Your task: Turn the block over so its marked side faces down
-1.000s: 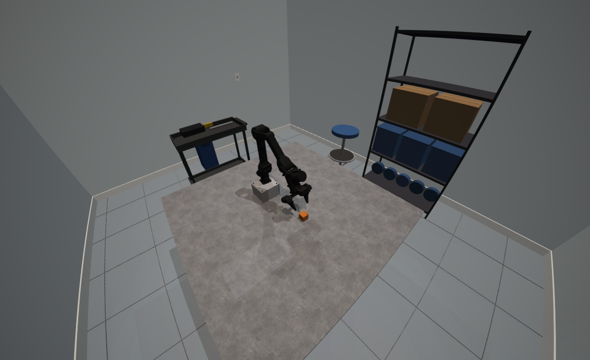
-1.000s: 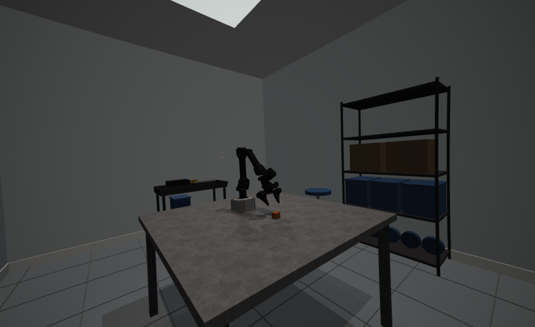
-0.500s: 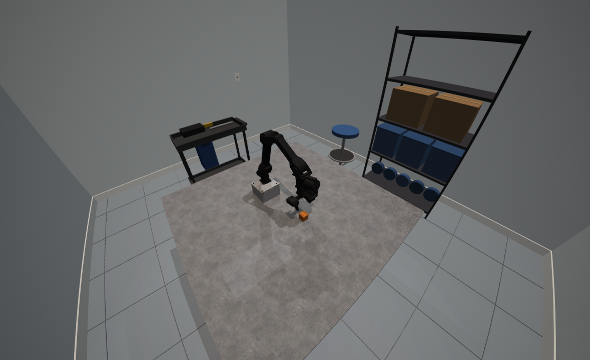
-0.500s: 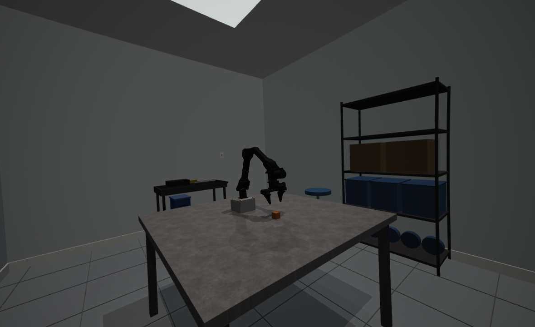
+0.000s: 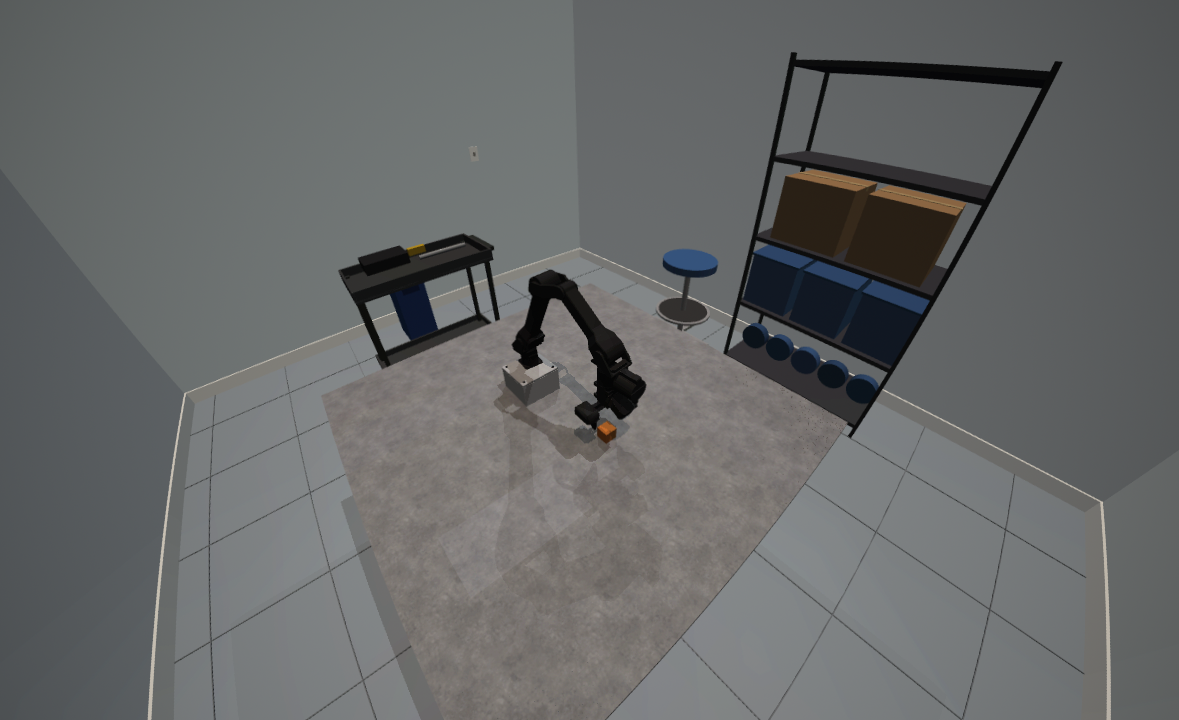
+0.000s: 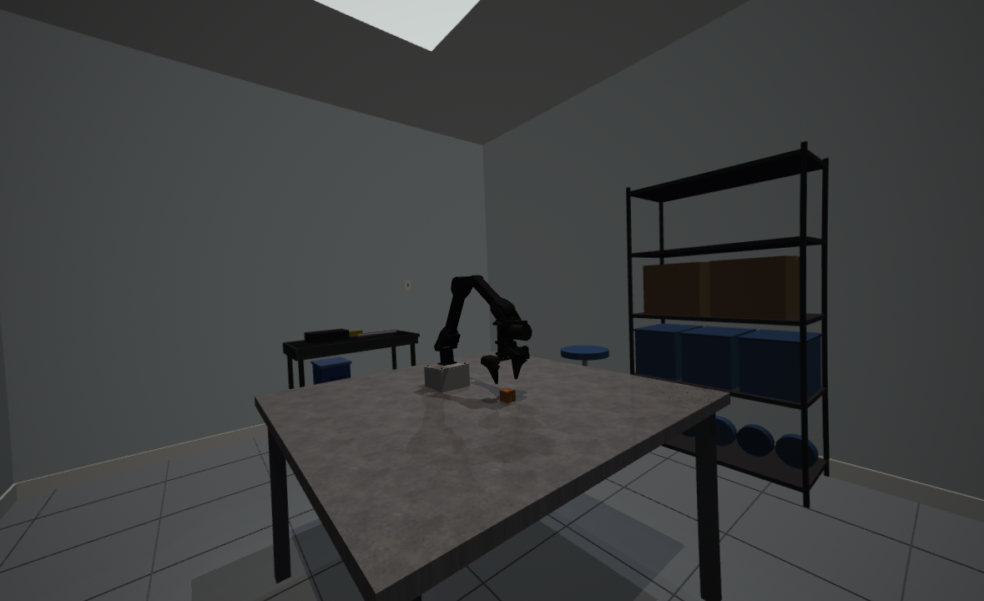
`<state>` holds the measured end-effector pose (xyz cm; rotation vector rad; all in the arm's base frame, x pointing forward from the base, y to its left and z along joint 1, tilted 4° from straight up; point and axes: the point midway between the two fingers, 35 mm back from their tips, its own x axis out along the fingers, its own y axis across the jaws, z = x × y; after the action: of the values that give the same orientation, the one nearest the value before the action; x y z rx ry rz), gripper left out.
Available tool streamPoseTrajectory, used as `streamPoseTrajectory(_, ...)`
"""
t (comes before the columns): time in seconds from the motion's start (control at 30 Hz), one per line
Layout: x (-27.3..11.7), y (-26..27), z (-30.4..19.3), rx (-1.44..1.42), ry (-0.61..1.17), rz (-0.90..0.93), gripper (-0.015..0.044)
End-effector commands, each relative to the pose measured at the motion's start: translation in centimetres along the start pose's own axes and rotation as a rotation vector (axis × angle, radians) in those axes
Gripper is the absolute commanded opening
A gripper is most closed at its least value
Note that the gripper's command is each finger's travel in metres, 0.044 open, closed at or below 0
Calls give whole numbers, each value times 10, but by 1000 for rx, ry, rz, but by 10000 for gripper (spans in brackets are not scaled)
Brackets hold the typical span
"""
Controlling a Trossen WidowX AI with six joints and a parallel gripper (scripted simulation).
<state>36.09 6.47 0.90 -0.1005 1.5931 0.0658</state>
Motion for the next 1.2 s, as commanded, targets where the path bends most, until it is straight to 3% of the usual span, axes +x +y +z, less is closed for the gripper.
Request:
streamPoseTrajectory(0.0,9,1,1,-5,-4,5,440)
streamPoseTrajectory(0.87,50,1,0,-5,-4,5,440)
streamPoseTrajectory(1.17,50,1,0,-5,-4,5,204)
